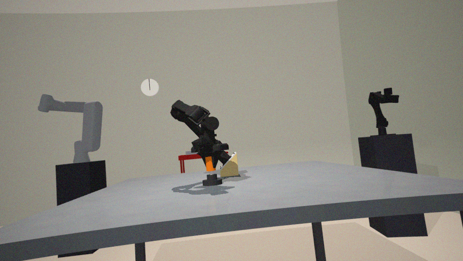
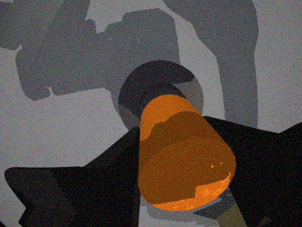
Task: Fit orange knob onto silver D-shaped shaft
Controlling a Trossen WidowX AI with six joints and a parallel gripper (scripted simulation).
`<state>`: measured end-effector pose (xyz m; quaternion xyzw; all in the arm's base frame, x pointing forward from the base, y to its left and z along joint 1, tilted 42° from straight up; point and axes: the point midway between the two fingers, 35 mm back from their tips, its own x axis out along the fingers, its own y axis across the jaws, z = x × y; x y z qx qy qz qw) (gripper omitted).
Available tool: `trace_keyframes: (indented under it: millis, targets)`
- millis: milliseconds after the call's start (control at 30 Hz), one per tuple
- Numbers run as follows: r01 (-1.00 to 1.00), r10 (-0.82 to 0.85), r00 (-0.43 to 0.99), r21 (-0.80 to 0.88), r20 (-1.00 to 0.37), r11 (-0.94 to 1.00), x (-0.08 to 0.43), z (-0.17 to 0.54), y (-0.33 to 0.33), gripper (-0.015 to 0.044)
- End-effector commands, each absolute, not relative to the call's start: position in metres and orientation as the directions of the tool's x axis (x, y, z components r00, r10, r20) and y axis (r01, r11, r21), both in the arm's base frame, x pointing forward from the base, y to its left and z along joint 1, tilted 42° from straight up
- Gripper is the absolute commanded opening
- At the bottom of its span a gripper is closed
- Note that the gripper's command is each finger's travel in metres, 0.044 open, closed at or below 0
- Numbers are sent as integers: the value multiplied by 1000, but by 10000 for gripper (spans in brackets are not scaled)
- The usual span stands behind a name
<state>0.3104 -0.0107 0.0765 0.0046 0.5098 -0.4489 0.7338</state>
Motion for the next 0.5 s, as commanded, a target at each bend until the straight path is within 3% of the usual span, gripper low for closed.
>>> trace_keyframes:
  millis: [0, 467]
  targets:
    - [674, -657, 79, -445, -750, 590, 311, 79, -9, 0]
    - [638, -656, 79, -468, -750, 612, 310, 77, -7, 0]
